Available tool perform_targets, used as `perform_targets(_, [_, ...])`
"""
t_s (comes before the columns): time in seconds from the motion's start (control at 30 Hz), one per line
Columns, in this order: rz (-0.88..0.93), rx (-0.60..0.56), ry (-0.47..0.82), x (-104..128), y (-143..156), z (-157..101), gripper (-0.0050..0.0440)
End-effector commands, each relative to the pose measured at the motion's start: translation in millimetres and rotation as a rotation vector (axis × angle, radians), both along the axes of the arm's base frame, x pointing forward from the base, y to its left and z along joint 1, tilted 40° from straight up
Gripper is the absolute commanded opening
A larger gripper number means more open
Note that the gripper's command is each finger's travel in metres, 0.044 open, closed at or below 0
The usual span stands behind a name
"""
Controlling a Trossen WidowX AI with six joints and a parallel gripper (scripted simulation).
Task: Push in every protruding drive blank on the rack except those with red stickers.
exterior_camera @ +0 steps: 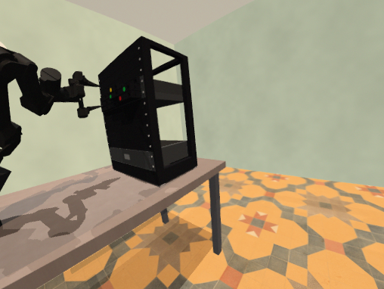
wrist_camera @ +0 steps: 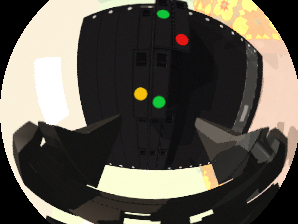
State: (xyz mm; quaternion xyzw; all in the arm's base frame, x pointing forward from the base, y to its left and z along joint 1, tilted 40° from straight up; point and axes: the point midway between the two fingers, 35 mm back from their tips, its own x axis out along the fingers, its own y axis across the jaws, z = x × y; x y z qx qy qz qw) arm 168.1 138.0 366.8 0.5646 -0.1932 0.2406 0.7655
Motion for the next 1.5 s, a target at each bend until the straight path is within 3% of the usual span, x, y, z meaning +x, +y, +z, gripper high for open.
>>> perform_targets(0.0, [-0.002, 0.009, -0.005, -0.6, -1.1, 3.8, 0.044])
perform_targets(0.97, [-0.002, 0.009, -0.005, 1.2, -19.4, 4.9, 0.044])
perform_targets(1.47, [-0.002, 0.009, -0.005, 4.8, -54.4, 6.9, 0.044])
